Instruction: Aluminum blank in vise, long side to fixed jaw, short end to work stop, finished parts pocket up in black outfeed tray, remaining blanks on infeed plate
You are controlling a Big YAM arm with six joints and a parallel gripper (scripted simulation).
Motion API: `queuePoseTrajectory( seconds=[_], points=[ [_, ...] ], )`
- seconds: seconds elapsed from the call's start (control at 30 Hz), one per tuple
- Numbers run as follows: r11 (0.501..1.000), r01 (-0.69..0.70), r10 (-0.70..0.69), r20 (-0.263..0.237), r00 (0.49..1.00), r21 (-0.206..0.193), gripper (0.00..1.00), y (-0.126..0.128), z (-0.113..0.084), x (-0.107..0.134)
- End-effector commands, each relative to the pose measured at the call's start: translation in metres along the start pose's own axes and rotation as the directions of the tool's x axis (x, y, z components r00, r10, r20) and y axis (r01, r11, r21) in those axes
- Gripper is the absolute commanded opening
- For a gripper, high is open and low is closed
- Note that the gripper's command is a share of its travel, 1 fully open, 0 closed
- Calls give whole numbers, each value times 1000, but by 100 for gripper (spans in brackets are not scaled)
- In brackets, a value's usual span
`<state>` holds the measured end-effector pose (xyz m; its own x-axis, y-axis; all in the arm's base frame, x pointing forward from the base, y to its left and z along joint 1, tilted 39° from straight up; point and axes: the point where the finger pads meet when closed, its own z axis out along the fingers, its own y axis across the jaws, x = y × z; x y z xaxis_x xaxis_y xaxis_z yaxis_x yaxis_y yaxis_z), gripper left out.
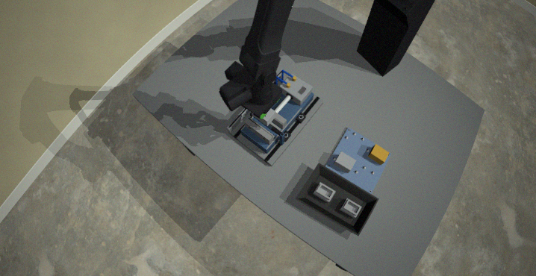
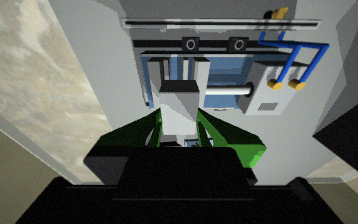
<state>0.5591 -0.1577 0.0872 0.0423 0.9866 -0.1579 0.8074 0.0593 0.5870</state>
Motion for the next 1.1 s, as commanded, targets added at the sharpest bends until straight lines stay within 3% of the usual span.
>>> queuePoseTrajectory(
  seconds=[0.0,0.87,1.07],
  points=[
    [998,6,-5,8,1000,-55,0,28,-19,2],
    [998,4,-4,10,1000,-64,0,31,-17,1],
    [999,3,-3,7,1000,-52,0,26,-6,2]
  ],
)
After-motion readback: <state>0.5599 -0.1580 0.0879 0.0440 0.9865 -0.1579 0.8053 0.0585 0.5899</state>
